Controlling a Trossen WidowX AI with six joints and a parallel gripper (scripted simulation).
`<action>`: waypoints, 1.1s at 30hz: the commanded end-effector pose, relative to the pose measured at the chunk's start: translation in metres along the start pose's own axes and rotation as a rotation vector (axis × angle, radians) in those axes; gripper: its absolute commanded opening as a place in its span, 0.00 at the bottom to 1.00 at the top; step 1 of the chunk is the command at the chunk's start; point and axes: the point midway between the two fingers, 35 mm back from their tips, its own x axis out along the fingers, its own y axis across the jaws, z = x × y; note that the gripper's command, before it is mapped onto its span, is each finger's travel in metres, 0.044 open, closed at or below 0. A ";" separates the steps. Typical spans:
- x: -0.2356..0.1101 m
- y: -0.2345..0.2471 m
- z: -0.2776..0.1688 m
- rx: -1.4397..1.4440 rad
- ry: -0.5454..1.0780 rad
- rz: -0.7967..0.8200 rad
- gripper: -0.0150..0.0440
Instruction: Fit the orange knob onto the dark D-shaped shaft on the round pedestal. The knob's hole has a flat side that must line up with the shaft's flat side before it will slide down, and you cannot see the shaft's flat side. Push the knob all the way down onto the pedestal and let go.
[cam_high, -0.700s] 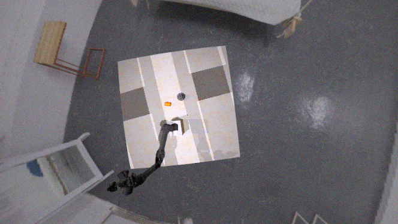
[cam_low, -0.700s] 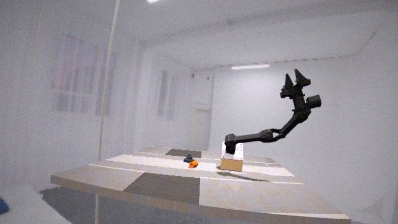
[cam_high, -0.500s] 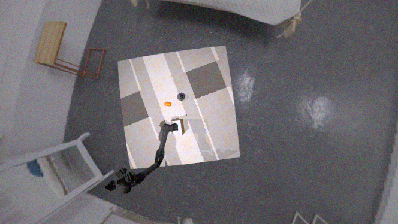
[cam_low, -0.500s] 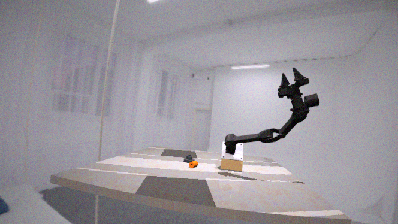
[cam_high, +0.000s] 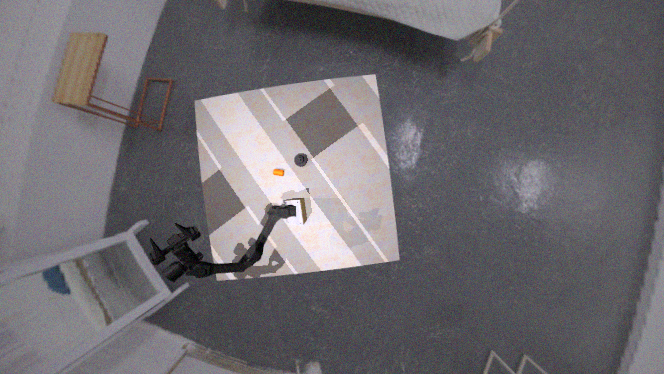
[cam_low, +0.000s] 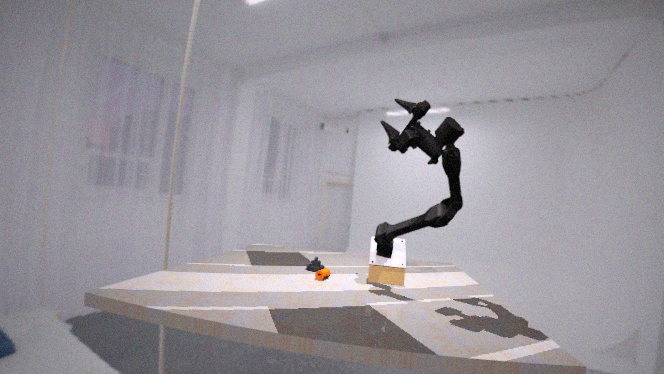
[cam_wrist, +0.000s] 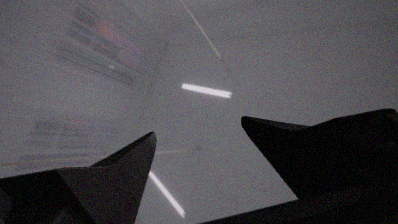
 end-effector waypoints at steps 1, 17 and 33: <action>0.045 0.048 0.034 0.184 -0.079 0.162 1.00; 0.123 0.286 0.136 1.046 0.090 0.946 1.00; 0.042 0.513 0.159 1.659 1.286 1.522 1.00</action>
